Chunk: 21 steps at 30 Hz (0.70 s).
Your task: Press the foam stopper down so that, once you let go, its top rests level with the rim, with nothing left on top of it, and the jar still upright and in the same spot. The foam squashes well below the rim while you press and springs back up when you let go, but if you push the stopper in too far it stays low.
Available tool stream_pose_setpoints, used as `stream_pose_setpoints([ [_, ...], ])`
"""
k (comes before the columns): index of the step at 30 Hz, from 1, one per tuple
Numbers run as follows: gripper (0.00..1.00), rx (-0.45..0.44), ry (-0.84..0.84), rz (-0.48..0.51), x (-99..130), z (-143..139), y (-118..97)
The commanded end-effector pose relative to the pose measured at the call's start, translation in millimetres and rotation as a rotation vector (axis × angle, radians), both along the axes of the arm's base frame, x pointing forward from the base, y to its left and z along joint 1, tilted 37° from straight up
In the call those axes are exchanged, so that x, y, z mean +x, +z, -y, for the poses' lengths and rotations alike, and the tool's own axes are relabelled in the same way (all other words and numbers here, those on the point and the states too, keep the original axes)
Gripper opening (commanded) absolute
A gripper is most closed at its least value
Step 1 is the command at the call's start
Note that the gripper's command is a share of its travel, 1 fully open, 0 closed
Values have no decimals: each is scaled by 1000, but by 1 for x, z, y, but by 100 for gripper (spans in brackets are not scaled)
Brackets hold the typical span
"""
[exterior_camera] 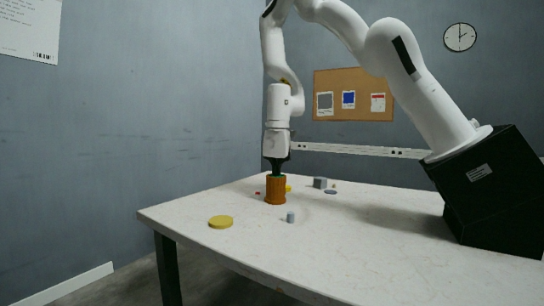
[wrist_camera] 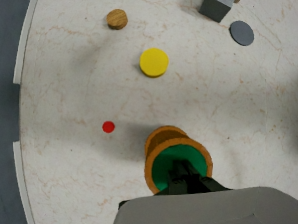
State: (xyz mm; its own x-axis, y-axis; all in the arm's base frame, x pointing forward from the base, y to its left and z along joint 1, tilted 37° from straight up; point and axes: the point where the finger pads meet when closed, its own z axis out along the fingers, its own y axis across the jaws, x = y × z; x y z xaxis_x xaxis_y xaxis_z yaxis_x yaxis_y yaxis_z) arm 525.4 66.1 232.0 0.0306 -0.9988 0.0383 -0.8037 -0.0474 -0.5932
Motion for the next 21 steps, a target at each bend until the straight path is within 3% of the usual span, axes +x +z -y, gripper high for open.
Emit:
stream_pose_setpoints([
  [1, 0, 0, 0, 1, -1, 0, 2],
  [21, 0, 0, 0, 1, -7, 0, 10],
])
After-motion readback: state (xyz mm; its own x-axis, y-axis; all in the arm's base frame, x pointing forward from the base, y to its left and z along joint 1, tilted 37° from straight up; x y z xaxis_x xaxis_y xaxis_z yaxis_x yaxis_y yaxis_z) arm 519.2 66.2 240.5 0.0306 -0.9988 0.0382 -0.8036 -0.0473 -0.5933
